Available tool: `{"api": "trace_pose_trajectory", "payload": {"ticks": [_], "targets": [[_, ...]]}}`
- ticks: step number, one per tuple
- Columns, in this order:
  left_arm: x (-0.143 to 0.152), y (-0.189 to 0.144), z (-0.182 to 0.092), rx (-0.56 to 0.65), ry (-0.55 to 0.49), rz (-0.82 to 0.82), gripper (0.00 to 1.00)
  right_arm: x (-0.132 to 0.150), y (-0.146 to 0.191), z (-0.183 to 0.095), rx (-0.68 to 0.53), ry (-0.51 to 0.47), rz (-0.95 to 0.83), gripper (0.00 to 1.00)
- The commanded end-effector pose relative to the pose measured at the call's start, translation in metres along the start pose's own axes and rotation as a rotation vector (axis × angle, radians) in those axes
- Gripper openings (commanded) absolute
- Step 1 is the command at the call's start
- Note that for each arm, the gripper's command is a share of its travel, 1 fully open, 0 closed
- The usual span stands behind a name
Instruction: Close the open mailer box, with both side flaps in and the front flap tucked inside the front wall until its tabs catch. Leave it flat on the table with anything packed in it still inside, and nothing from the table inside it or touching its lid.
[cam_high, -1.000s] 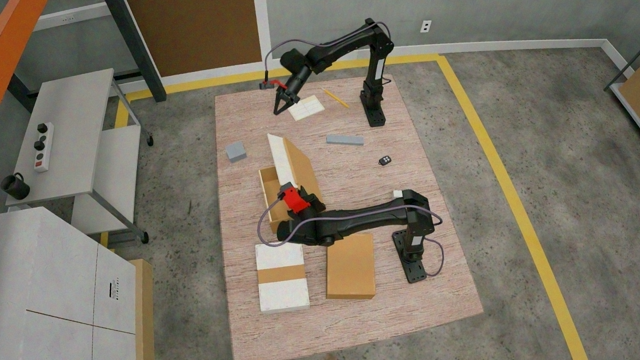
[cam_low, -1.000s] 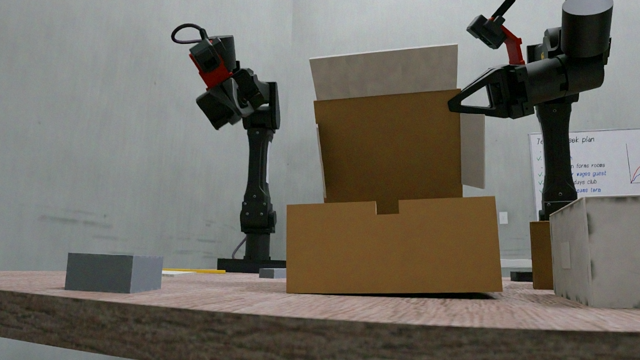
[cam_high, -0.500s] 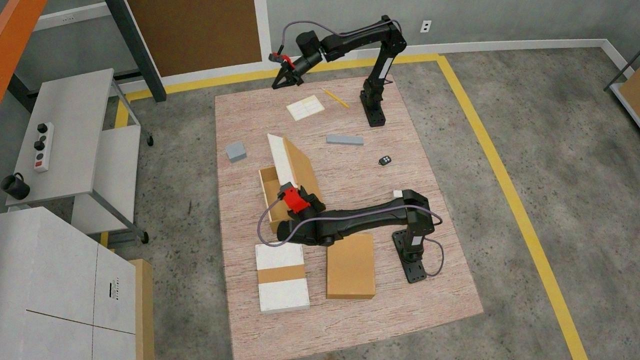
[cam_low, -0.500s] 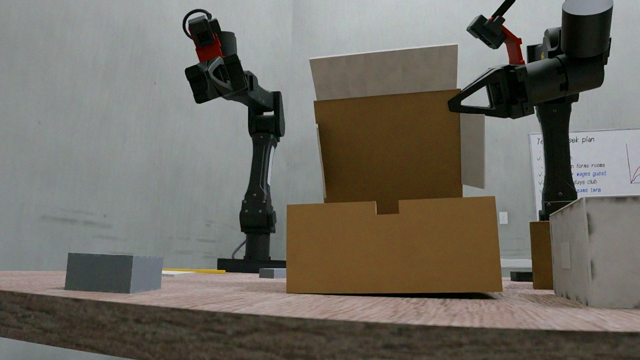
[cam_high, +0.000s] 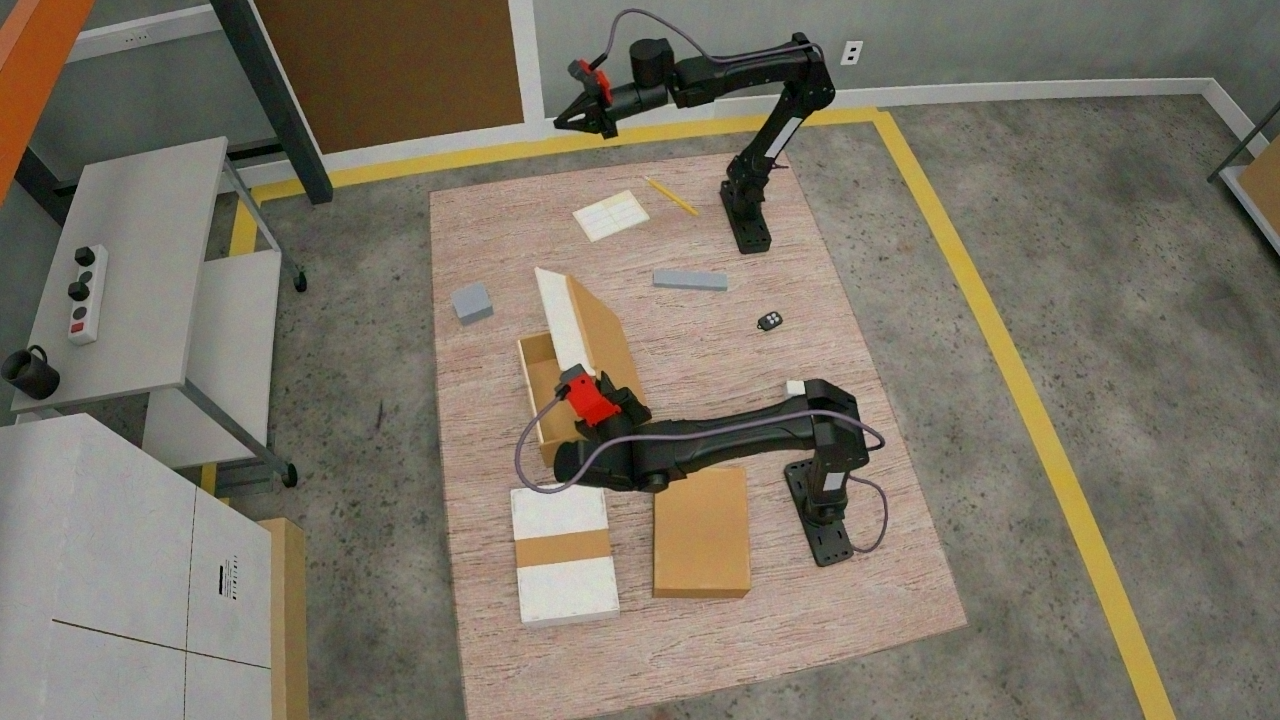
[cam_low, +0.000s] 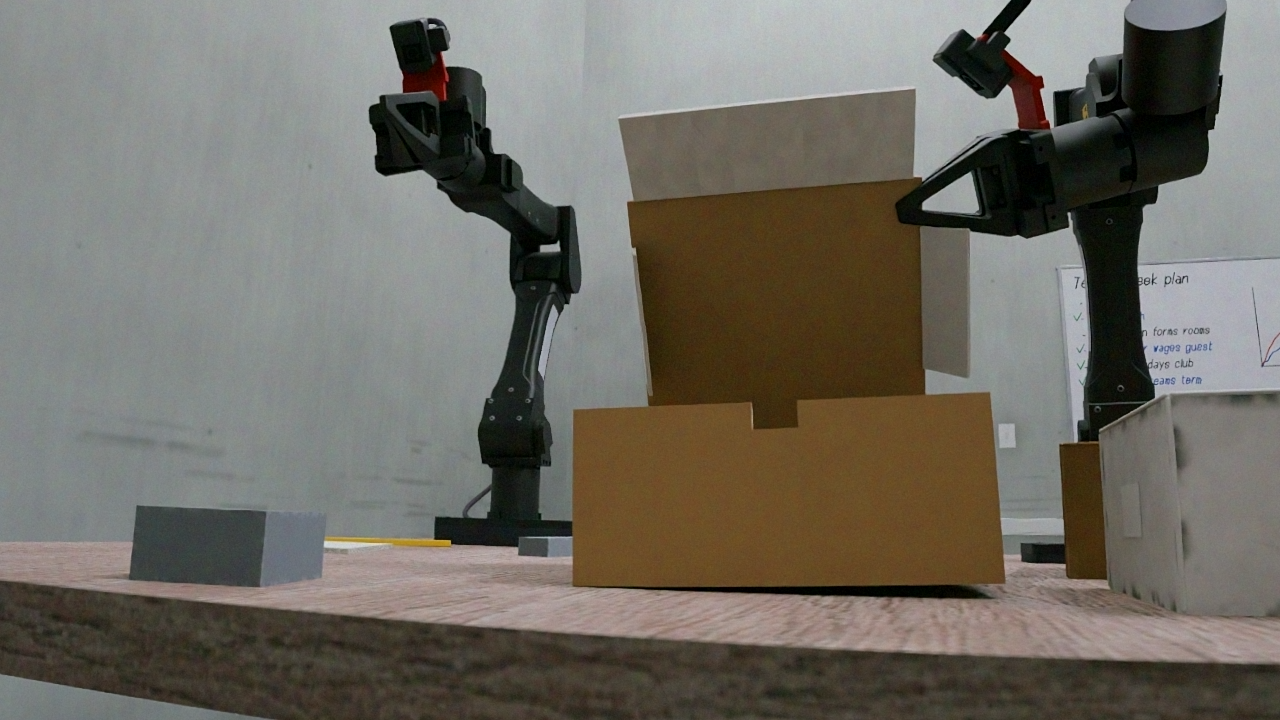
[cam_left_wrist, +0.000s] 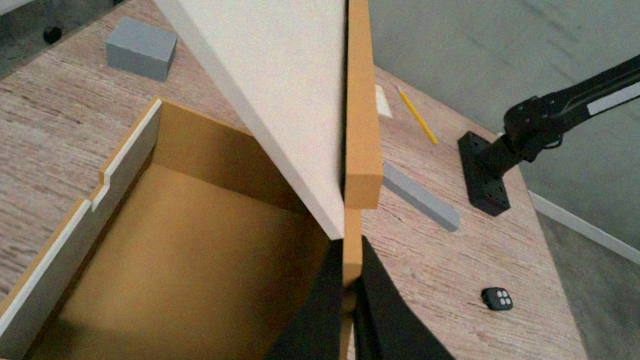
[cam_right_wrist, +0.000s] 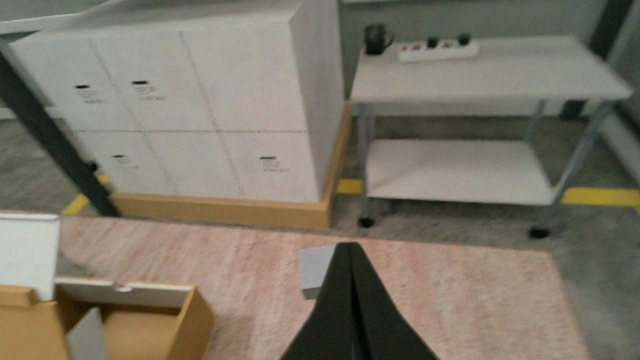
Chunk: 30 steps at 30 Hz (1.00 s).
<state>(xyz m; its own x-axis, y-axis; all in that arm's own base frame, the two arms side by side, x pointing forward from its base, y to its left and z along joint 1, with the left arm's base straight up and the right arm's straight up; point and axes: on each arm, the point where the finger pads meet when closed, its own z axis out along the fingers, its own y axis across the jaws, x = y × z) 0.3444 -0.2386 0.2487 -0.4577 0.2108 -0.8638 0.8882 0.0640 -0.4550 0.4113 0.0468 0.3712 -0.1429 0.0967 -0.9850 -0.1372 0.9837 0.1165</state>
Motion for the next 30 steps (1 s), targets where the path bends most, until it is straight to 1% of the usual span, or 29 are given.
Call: {"api": "trace_pose_trajectory", "payload": {"ticks": [1, 5, 9, 13, 14, 15, 16, 17, 18, 21, 26, 30], "targets": [[0.003, -0.006, 0.004, -0.009, 0.021, 0.009, 0.01, -0.028, -0.012, -0.021, 0.067, -0.115, -0.077, 0.01], [0.003, -0.006, 0.004, -0.009, 0.021, 0.009, 0.01, -0.044, -0.024, -0.039, 0.133, -0.184, -0.129, 0.01], [0.003, -0.006, 0.004, -0.009, 0.021, 0.009, 0.01, -0.046, -0.032, -0.048, 0.169, -0.204, -0.151, 0.01], [0.003, -0.006, 0.004, -0.009, 0.021, 0.009, 0.01, -0.044, -0.032, -0.047, 0.163, -0.195, -0.146, 0.01], [0.003, -0.006, 0.004, -0.009, 0.021, 0.009, 0.01, -0.037, -0.021, -0.037, 0.118, -0.158, -0.125, 0.01], [0.003, -0.006, 0.004, -0.009, 0.021, 0.009, 0.01, -0.046, -0.016, -0.041, 0.103, -0.175, -0.114, 0.01], [0.003, -0.006, 0.004, -0.009, 0.021, 0.009, 0.01, -0.058, -0.014, -0.053, 0.103, -0.212, -0.114, 0.01], [0.003, -0.006, 0.004, -0.009, 0.021, 0.009, 0.01, -0.058, -0.014, -0.054, 0.103, -0.215, -0.114, 0.49], [0.003, -0.006, 0.004, -0.009, 0.021, 0.009, 0.01, -0.061, -0.013, -0.055, 0.101, -0.226, -0.115, 0.49], [0.003, -0.006, 0.004, -0.009, 0.021, 0.009, 0.01, -0.058, -0.020, -0.053, 0.129, -0.211, -0.111, 0.49], [0.003, -0.006, 0.004, -0.009, 0.021, 0.009, 0.01, -0.048, -0.023, -0.042, 0.134, -0.180, -0.109, 0.49], [0.003, -0.006, 0.004, -0.009, 0.021, 0.009, 0.01, -0.049, -0.023, -0.044, 0.136, -0.182, -0.113, 0.49]]}}
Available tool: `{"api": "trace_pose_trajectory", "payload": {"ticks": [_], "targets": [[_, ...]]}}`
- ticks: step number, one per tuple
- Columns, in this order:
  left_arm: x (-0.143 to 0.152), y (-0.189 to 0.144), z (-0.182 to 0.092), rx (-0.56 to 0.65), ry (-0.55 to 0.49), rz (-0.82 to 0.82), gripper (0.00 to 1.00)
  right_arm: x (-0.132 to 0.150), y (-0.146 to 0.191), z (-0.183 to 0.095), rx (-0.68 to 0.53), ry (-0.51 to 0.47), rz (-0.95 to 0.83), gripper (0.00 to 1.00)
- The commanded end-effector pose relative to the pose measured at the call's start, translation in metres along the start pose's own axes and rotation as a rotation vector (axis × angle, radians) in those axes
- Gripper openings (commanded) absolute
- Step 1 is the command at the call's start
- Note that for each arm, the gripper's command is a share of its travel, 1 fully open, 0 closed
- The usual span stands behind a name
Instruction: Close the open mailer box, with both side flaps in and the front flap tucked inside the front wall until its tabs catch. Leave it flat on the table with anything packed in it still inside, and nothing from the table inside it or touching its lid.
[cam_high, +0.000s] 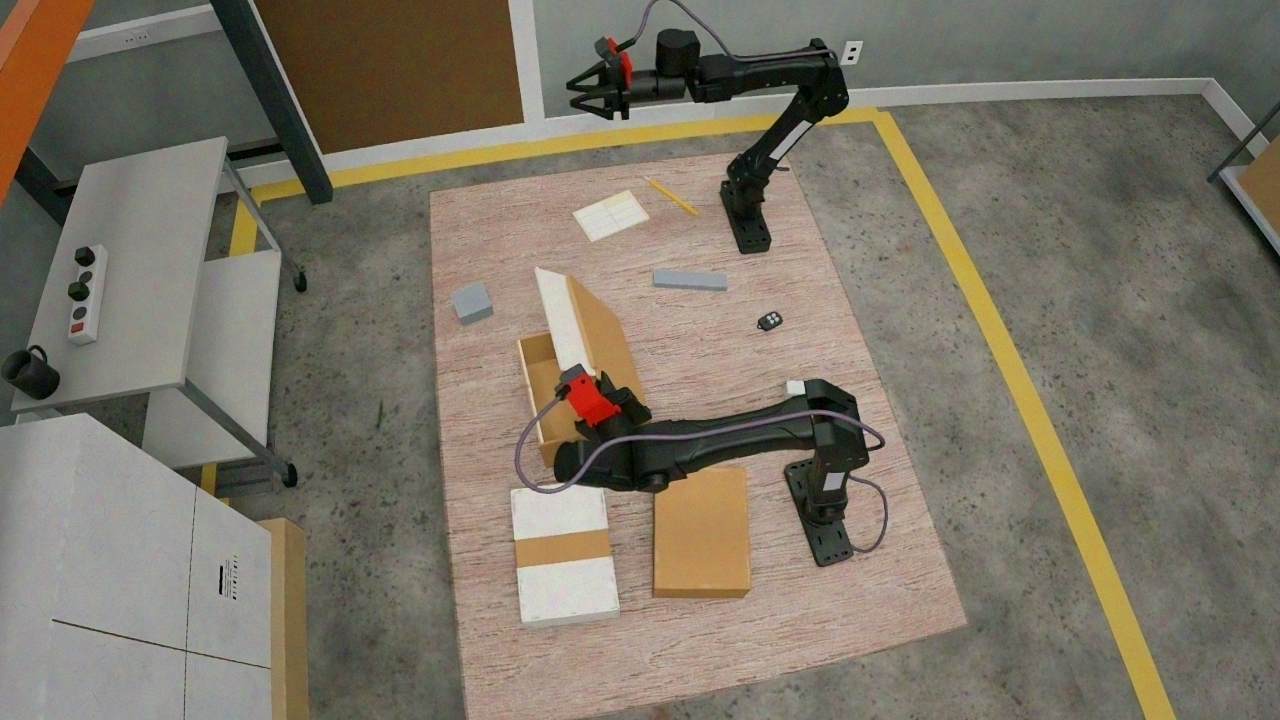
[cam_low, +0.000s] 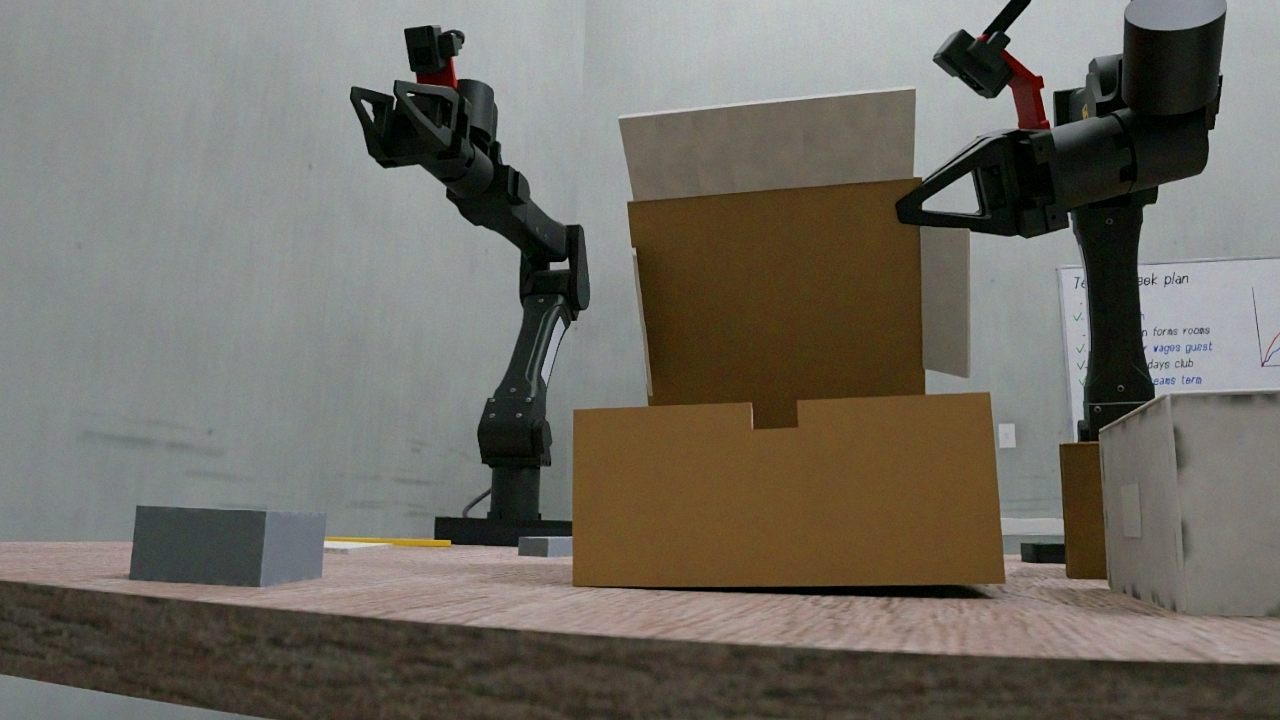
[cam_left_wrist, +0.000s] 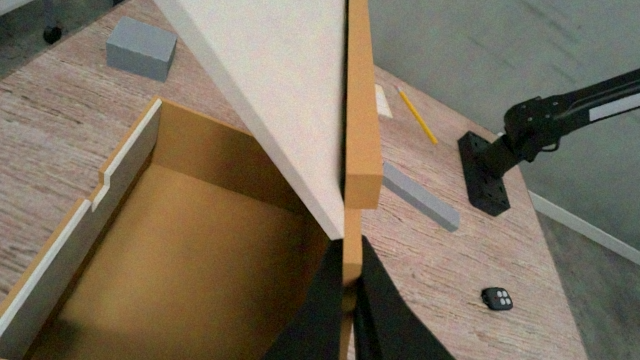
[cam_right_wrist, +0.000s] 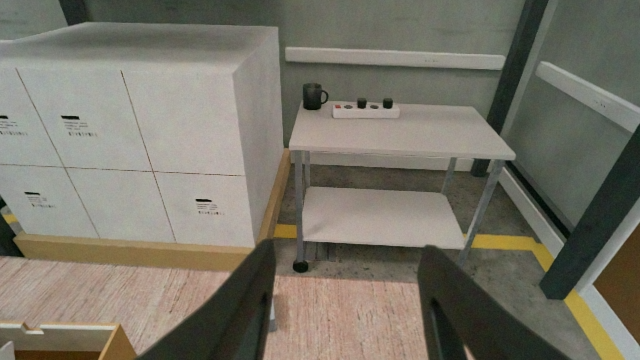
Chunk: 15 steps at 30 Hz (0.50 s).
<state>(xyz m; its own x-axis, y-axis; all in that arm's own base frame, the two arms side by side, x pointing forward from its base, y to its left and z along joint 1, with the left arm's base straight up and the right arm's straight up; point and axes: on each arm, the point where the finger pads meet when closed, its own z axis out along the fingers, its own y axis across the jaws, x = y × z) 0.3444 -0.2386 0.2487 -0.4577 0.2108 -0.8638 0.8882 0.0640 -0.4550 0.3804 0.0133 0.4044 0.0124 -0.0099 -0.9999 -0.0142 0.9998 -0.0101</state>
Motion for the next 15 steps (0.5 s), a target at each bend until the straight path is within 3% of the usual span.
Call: {"api": "trace_pose_trajectory", "payload": {"ticks": [1, 3, 15], "targets": [[0.003, -0.006, 0.004, -0.009, 0.021, 0.009, 0.01, -0.021, 0.000, -0.004, 0.006, -0.047, 0.004, 0.49], [0.003, -0.006, 0.004, -0.009, 0.021, 0.009, 0.01, -0.018, 0.000, -0.001, 0.006, -0.035, 0.002, 0.49], [0.003, -0.006, 0.004, -0.009, 0.021, 0.009, 0.01, -0.004, 0.069, 0.036, -0.343, -0.016, 0.054, 0.49]]}}
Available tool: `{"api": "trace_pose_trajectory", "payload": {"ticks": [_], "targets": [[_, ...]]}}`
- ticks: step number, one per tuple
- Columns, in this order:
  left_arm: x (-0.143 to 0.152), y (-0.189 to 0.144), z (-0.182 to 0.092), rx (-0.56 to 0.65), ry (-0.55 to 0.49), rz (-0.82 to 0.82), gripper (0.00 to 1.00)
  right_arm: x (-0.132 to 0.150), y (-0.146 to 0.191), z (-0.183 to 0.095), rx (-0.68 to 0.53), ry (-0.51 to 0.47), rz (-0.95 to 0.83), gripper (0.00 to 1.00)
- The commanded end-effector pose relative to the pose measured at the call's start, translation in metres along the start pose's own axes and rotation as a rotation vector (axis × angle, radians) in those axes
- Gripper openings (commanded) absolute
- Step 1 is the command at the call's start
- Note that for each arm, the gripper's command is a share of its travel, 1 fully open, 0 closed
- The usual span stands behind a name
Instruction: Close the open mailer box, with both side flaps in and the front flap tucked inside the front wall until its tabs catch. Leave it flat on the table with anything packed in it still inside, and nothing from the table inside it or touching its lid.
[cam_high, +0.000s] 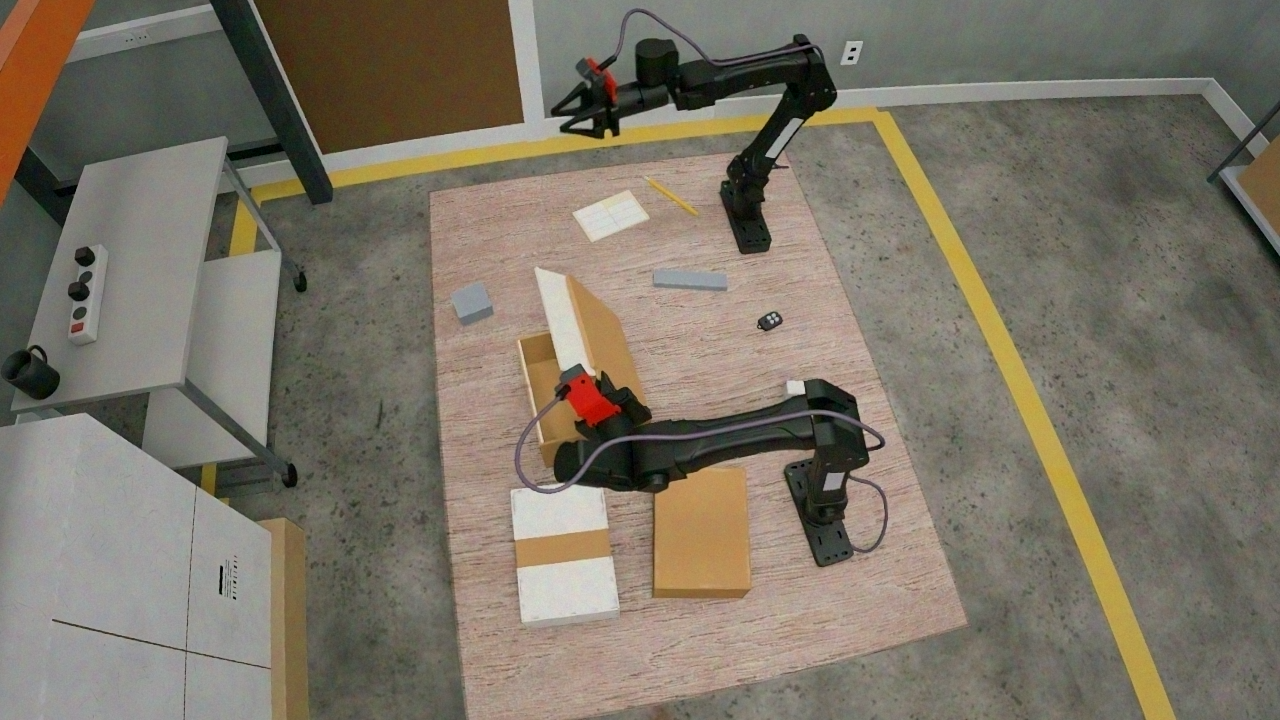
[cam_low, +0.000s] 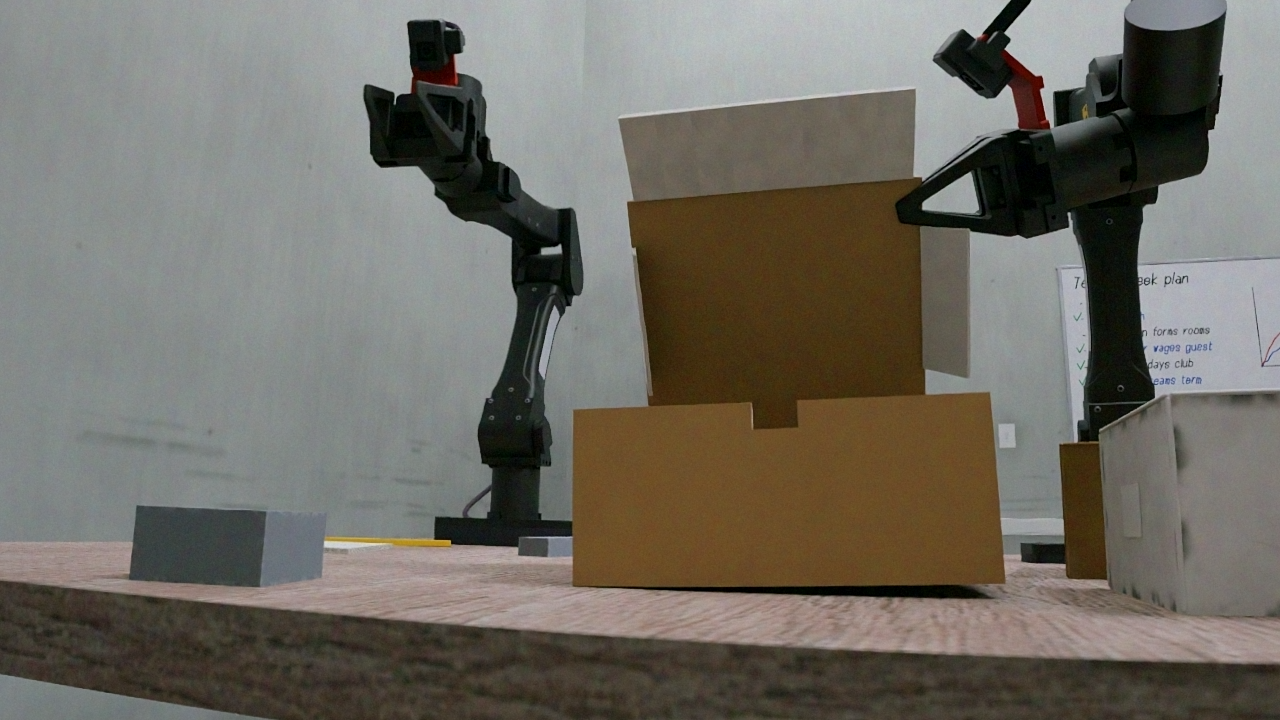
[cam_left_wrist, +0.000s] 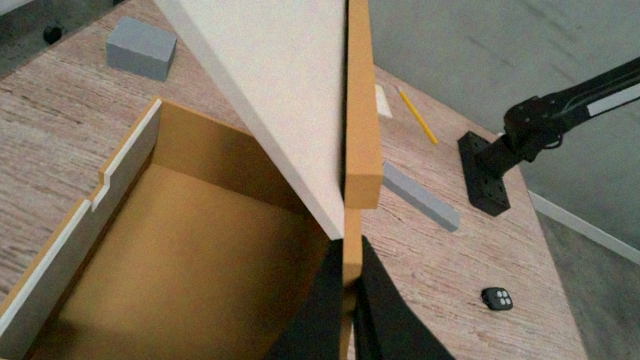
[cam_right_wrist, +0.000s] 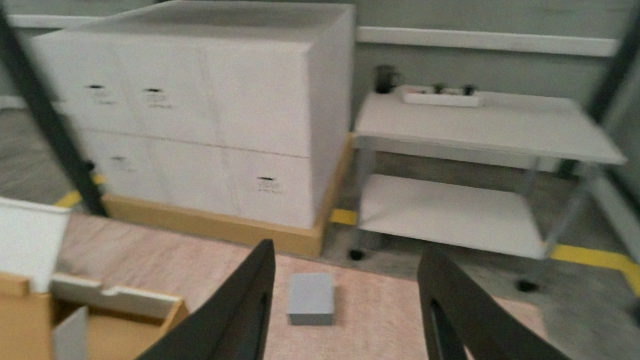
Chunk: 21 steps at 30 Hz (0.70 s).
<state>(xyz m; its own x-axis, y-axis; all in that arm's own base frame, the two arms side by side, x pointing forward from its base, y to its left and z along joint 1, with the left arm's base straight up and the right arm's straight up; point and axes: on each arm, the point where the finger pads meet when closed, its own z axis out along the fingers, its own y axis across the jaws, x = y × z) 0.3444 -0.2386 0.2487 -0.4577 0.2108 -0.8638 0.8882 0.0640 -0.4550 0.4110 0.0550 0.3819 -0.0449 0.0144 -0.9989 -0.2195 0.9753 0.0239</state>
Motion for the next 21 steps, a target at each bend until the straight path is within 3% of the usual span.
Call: {"api": "trace_pose_trajectory", "payload": {"ticks": [1, 21], "targets": [[0.003, -0.006, 0.004, -0.009, 0.021, 0.009, 0.01, -0.026, 0.026, 0.009, -0.137, -0.070, 0.012, 0.49], [0.003, -0.006, 0.004, -0.009, 0.021, 0.009, 0.01, 0.031, 0.103, 0.063, -0.614, 0.055, 0.095, 0.49]]}}
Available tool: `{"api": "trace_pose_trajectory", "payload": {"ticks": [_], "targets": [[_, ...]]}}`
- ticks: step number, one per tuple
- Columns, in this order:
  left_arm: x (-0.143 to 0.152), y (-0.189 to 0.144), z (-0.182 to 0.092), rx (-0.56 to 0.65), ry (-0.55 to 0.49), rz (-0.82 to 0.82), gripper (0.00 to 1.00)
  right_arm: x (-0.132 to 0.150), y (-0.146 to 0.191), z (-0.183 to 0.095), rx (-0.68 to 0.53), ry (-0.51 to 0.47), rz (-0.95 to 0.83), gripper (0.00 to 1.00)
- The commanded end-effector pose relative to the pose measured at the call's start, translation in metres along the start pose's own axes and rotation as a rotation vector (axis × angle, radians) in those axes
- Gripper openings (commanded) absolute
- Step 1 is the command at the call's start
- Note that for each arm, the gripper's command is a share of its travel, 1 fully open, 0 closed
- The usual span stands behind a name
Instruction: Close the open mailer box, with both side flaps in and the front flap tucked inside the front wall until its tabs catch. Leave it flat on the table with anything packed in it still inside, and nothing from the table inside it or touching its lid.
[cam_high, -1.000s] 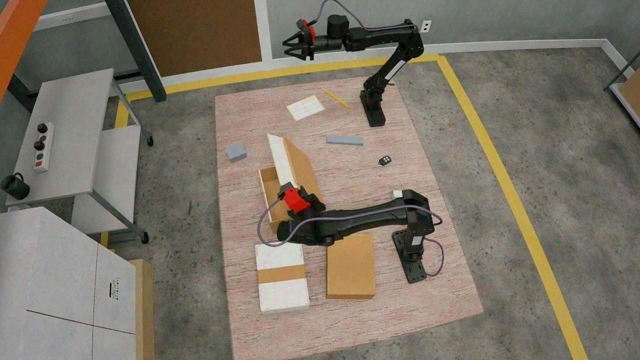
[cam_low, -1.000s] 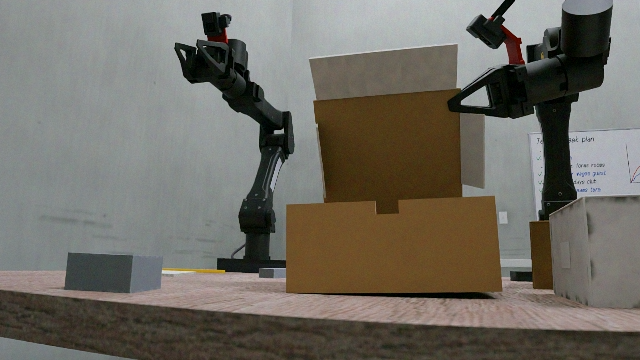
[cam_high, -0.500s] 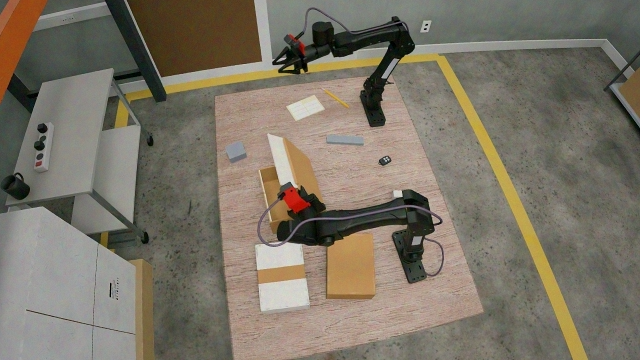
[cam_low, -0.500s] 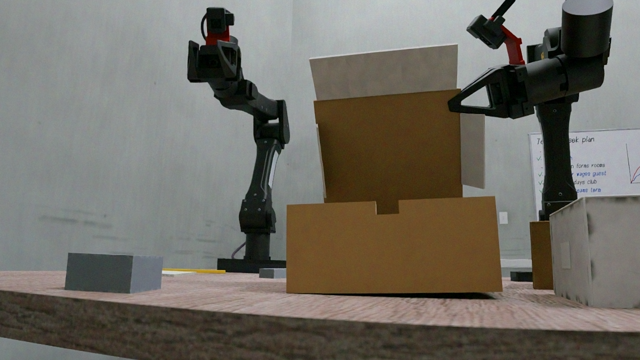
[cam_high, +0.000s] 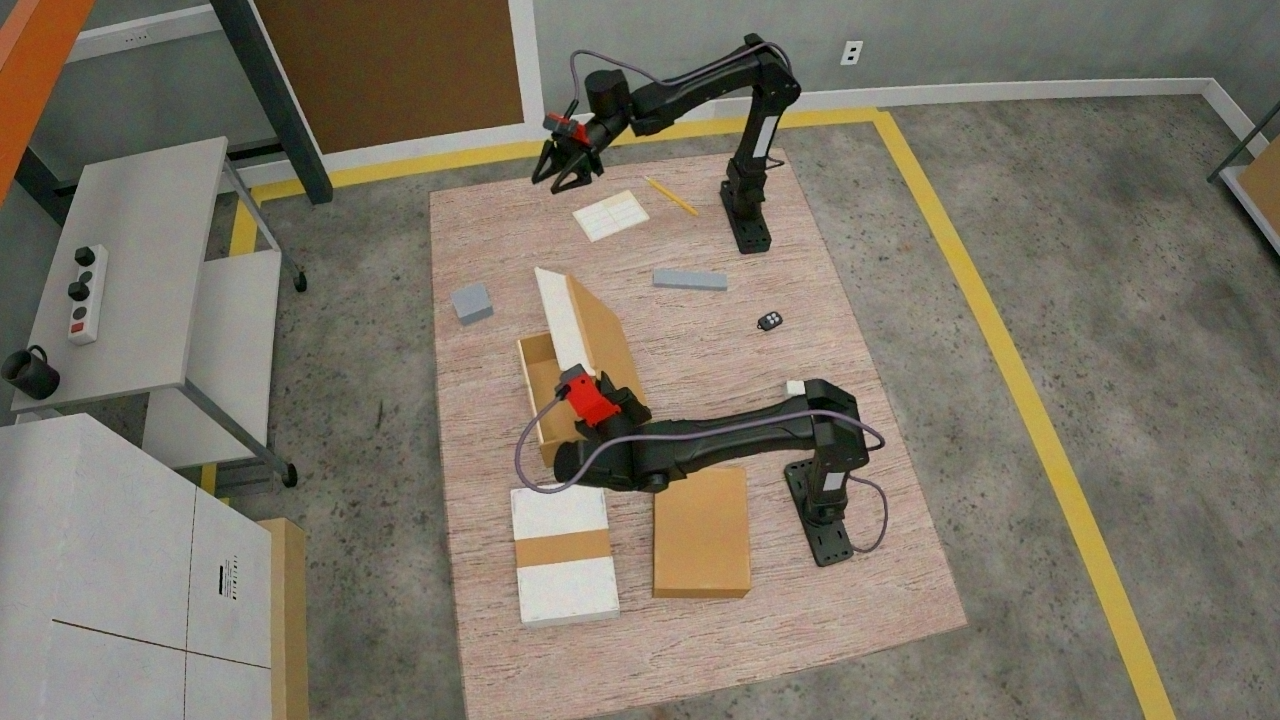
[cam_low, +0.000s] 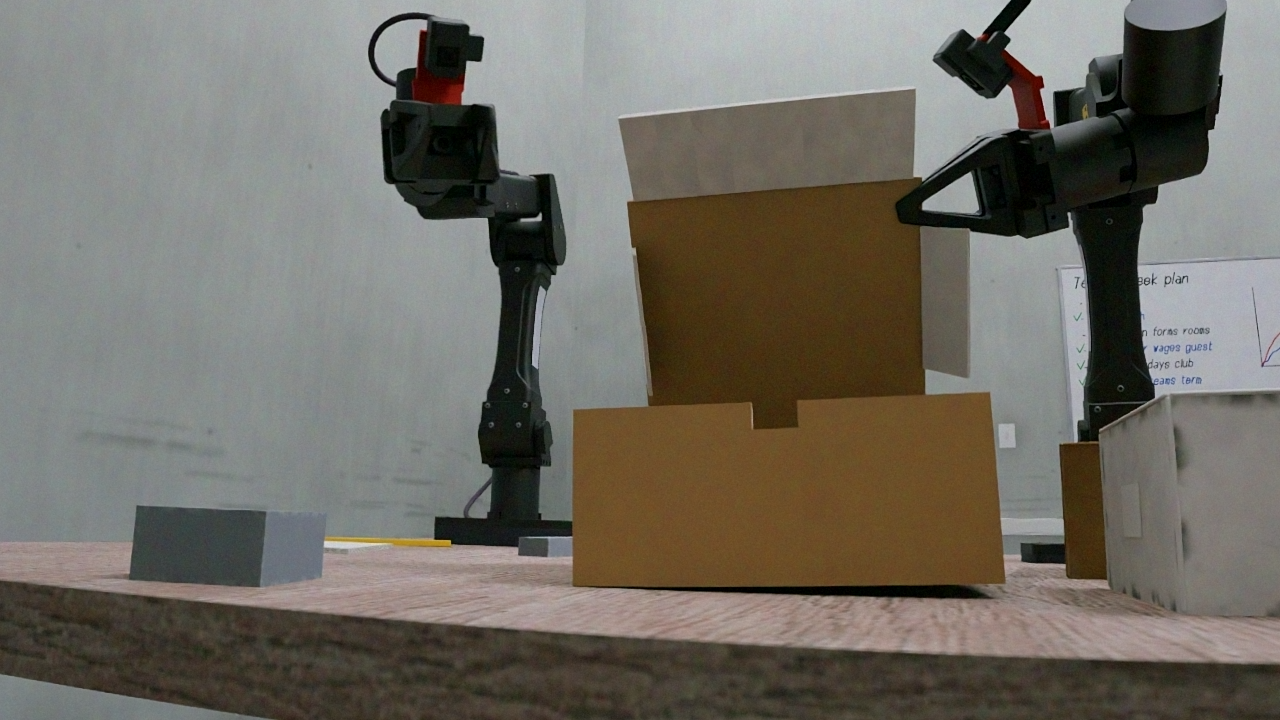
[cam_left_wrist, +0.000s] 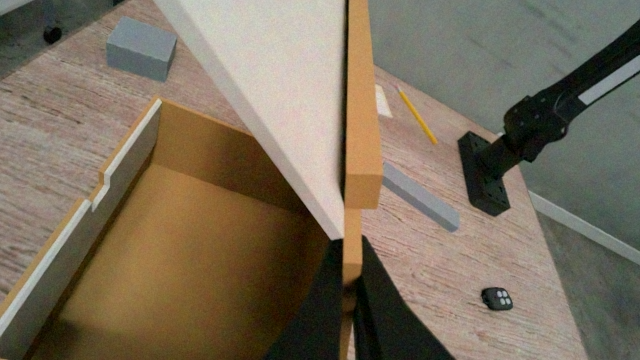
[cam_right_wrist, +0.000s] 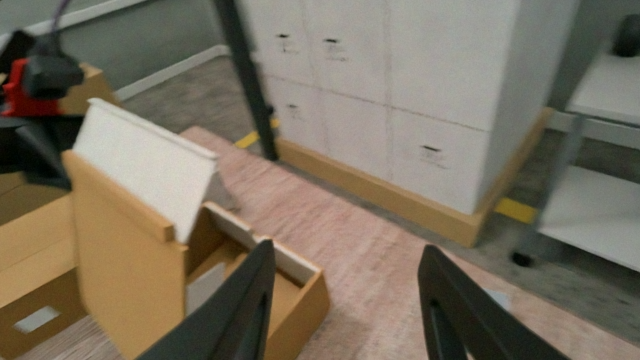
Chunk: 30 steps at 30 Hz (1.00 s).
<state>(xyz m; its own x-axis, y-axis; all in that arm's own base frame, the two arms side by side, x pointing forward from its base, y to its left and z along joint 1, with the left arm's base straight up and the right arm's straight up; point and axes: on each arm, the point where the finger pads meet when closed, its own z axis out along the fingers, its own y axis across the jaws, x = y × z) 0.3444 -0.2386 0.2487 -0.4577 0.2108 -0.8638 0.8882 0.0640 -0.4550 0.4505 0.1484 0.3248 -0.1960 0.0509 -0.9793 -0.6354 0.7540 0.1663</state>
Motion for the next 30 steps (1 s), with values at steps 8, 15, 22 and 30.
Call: {"api": "trace_pose_trajectory", "payload": {"ticks": [8, 15, 22, 30], "targets": [[0.003, -0.006, 0.004, -0.009, 0.021, 0.009, 0.01, 0.017, 0.044, 0.038, -0.378, 0.026, 0.035, 0.49], [0.003, -0.006, 0.004, -0.009, 0.021, 0.009, 0.01, 0.044, 0.058, 0.050, -0.543, 0.078, 0.077, 0.49], [0.003, -0.006, 0.004, -0.009, 0.021, 0.009, 0.01, 0.079, 0.076, 0.055, -0.774, 0.142, 0.127, 0.49], [0.003, -0.006, 0.004, -0.009, 0.021, 0.009, 0.01, 0.098, 0.079, 0.059, -0.829, 0.179, 0.169, 0.49]]}}
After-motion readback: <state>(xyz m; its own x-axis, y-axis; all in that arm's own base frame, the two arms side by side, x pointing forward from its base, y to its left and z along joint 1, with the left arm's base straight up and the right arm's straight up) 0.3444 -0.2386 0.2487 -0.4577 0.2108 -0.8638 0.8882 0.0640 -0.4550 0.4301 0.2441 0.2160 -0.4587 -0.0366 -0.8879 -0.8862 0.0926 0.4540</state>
